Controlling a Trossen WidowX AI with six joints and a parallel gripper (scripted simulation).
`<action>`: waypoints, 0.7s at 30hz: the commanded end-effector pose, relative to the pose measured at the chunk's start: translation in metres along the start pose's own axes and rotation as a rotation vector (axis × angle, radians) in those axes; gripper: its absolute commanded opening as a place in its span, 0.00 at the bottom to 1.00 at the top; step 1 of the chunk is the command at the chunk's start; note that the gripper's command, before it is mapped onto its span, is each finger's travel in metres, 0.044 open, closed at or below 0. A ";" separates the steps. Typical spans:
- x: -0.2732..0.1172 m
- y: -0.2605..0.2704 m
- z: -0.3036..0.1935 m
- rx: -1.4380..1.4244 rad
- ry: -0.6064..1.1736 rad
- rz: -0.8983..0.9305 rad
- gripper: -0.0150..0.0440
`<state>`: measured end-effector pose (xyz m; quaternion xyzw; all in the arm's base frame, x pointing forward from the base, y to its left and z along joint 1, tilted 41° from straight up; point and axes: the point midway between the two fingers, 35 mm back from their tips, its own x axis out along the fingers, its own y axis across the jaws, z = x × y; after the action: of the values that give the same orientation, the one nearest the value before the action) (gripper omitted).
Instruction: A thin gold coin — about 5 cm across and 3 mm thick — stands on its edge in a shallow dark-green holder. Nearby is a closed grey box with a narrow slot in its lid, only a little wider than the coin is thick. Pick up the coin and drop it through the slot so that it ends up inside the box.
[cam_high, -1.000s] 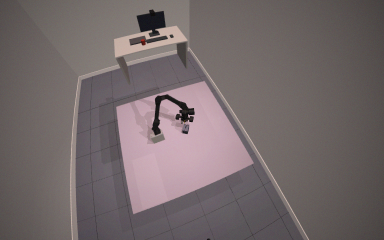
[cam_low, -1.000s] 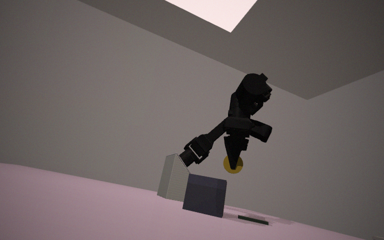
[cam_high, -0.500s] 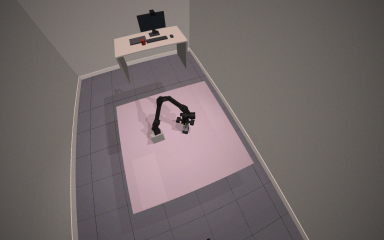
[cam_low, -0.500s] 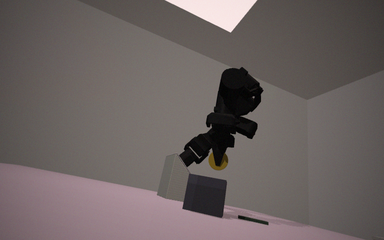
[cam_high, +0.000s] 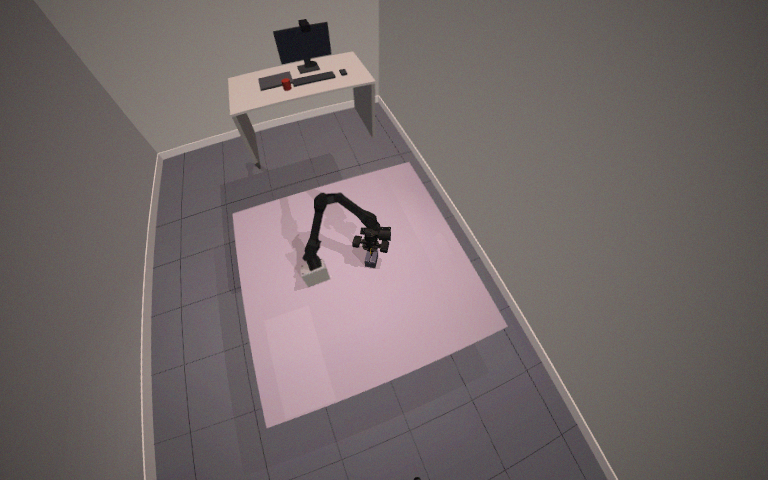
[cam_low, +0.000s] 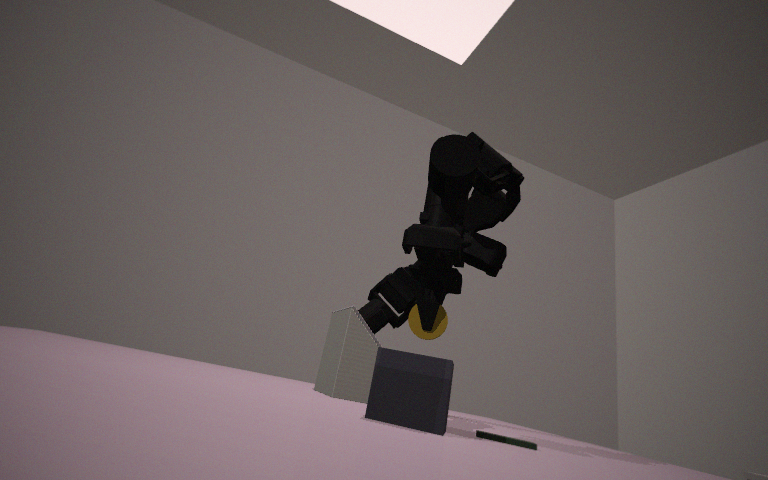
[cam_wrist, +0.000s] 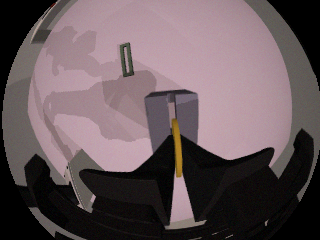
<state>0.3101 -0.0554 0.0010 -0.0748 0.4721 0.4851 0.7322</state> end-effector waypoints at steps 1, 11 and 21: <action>-0.001 0.000 0.001 0.001 -0.001 -0.003 0.25; 0.002 -0.001 -0.005 0.001 -0.001 -0.003 0.25; 0.001 -0.001 -0.005 0.002 -0.004 -0.004 0.25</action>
<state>0.3074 -0.0583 -0.0036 -0.0740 0.4710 0.4836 0.7341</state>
